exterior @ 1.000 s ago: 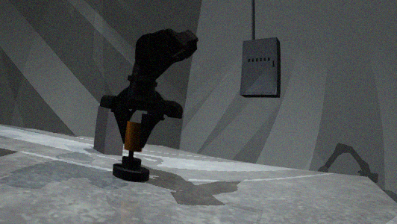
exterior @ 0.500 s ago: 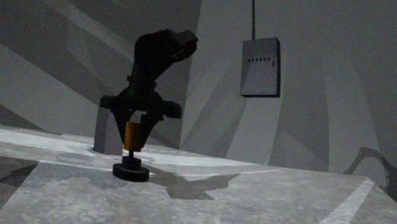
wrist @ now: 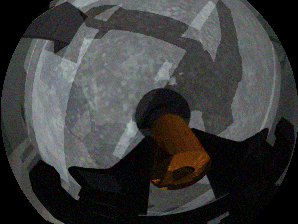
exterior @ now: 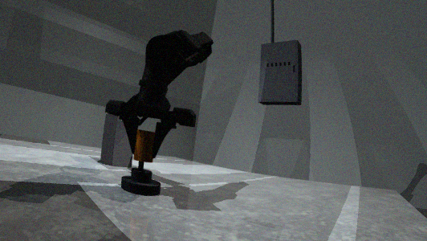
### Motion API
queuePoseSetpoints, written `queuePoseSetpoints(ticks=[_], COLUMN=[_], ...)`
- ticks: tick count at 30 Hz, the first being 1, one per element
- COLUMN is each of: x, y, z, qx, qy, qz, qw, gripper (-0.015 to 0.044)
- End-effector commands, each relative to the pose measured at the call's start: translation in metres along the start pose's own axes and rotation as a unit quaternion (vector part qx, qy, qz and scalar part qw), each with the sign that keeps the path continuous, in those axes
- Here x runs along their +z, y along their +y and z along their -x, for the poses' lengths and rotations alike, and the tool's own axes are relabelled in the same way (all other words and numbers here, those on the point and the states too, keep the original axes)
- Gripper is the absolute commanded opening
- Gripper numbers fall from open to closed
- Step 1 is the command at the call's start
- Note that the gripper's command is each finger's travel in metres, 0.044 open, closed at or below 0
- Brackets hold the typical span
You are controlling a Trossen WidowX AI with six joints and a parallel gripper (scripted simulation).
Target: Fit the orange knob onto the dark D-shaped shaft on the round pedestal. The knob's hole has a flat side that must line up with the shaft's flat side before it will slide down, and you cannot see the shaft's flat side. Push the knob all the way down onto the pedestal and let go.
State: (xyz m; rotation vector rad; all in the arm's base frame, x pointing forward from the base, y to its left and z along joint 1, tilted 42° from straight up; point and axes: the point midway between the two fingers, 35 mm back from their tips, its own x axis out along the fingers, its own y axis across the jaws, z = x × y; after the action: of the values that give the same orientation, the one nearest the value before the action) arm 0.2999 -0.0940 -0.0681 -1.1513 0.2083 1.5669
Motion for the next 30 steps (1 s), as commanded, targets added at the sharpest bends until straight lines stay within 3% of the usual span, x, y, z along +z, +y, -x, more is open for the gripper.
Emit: queuePoseSetpoints(ticks=[1, 25, 30], x=[-0.0017, -0.0007, -0.0011], y=[-0.0001, 0.0009, 0.0009], z=[-0.0012, 0.0011, 0.0012], qx=[0.0, 0.0, 0.0], qy=[0.001, 0.001, 0.001], qz=[0.01, 0.01, -0.054], qw=[1.0, 1.0, 0.999], gripper=[0.0, 0.0, 0.0])
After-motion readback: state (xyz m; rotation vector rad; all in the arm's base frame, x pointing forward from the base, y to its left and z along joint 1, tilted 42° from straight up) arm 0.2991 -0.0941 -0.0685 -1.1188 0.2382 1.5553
